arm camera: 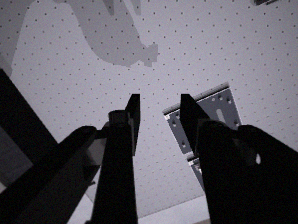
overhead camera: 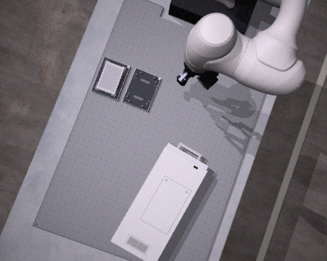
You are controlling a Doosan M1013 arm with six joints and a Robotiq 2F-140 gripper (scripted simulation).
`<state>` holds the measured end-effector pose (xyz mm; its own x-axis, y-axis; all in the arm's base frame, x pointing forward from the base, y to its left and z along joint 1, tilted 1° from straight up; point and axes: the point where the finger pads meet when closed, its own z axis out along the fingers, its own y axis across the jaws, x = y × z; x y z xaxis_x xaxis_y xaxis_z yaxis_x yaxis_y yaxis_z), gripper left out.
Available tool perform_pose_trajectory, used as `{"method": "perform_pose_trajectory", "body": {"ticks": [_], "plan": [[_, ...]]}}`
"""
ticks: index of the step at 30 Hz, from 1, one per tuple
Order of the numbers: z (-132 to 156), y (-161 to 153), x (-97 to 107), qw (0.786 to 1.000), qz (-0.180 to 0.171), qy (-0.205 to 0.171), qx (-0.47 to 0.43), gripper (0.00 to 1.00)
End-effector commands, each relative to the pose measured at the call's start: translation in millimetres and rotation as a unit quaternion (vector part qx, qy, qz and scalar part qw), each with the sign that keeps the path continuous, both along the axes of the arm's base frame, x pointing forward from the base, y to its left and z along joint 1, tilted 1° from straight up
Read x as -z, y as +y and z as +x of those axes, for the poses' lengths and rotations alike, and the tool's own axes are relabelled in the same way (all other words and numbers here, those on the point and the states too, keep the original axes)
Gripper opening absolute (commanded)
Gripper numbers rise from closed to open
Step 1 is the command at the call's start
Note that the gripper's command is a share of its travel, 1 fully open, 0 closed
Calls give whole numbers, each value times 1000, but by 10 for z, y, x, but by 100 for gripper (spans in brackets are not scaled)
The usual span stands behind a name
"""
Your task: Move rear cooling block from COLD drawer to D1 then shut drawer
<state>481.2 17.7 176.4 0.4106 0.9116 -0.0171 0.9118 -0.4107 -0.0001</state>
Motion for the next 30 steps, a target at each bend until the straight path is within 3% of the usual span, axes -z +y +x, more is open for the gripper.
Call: {"method": "perform_pose_trajectory", "body": {"ticks": [1,8,30], "plan": [[-5,10,-1,998,3,-1,-57,34],[-5,10,-1,989,3,0,-145,34],[54,46,18,990,3,-1,-143,34]]}}
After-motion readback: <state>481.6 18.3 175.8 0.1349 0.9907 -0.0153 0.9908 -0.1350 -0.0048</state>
